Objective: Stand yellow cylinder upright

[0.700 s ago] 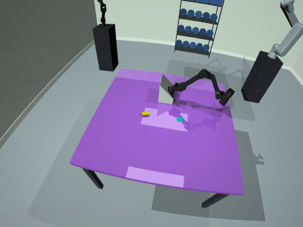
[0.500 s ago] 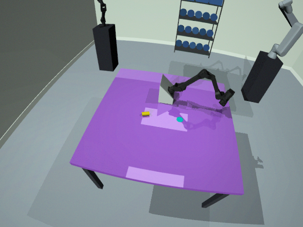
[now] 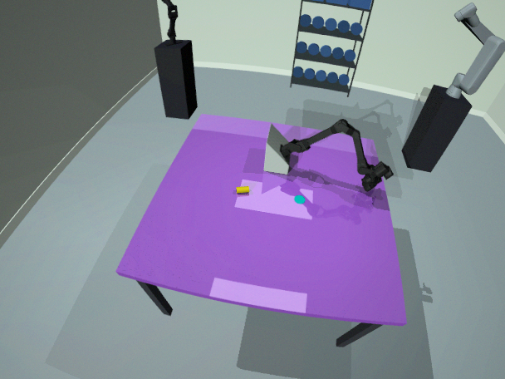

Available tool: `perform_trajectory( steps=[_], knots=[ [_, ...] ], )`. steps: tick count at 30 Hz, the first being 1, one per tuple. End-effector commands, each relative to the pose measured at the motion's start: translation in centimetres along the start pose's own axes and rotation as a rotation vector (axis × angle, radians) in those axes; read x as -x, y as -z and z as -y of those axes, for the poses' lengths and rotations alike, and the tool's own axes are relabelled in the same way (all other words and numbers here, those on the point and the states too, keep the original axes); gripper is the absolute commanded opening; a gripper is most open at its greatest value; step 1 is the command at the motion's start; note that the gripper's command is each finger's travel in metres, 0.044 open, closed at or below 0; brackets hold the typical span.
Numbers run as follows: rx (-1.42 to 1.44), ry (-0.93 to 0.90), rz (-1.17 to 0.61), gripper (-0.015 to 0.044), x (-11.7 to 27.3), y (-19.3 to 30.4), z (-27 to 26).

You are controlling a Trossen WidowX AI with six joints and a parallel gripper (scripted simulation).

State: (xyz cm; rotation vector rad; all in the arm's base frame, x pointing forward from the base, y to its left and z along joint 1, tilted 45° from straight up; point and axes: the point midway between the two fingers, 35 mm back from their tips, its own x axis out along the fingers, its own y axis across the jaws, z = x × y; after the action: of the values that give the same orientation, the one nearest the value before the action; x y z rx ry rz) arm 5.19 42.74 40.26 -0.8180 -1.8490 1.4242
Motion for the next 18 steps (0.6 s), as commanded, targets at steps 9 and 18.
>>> perform_trajectory(
  steps=[9, 18],
  knots=[
    [-0.261, -0.079, -0.270, 0.0309, 6.9, 8.0, -3.5],
    [-0.432, -0.098, -0.443, 0.0309, 12.4, 11.9, -5.7]
  ],
)
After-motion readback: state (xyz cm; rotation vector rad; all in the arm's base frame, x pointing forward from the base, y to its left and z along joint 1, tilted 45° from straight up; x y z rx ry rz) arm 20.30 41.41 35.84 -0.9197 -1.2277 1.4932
